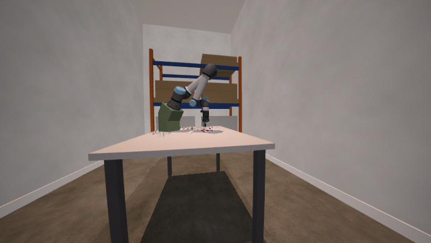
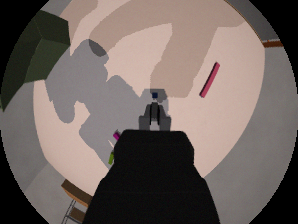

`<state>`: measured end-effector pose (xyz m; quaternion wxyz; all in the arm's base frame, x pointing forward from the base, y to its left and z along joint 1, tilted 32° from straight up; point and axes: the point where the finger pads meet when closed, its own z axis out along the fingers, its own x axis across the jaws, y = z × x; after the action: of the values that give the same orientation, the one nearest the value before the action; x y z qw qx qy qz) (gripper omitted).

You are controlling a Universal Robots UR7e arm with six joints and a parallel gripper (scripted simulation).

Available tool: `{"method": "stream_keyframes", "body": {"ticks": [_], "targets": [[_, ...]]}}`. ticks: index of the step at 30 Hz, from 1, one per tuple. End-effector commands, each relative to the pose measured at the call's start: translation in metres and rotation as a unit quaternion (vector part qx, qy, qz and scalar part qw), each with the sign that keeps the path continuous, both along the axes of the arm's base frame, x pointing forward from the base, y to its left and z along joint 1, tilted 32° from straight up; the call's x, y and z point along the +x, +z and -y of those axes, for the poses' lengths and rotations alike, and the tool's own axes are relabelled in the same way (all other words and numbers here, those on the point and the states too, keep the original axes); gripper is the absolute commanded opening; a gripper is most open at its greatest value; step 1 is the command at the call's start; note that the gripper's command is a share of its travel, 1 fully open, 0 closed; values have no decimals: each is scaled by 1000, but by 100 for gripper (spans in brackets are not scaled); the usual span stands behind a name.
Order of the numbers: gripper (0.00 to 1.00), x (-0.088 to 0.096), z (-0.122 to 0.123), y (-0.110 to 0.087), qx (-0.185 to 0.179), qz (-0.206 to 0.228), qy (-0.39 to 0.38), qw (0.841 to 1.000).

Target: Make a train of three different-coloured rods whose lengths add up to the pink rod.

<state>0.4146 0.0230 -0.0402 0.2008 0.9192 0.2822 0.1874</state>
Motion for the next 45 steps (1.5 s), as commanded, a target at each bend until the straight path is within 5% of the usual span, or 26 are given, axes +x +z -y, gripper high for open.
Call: {"method": "stream_keyframes", "body": {"ticks": [1,45], "targets": [[24,4,2,-7,0,1,0,1000],[24,10,5,-18,0,1,0,1000]]}}
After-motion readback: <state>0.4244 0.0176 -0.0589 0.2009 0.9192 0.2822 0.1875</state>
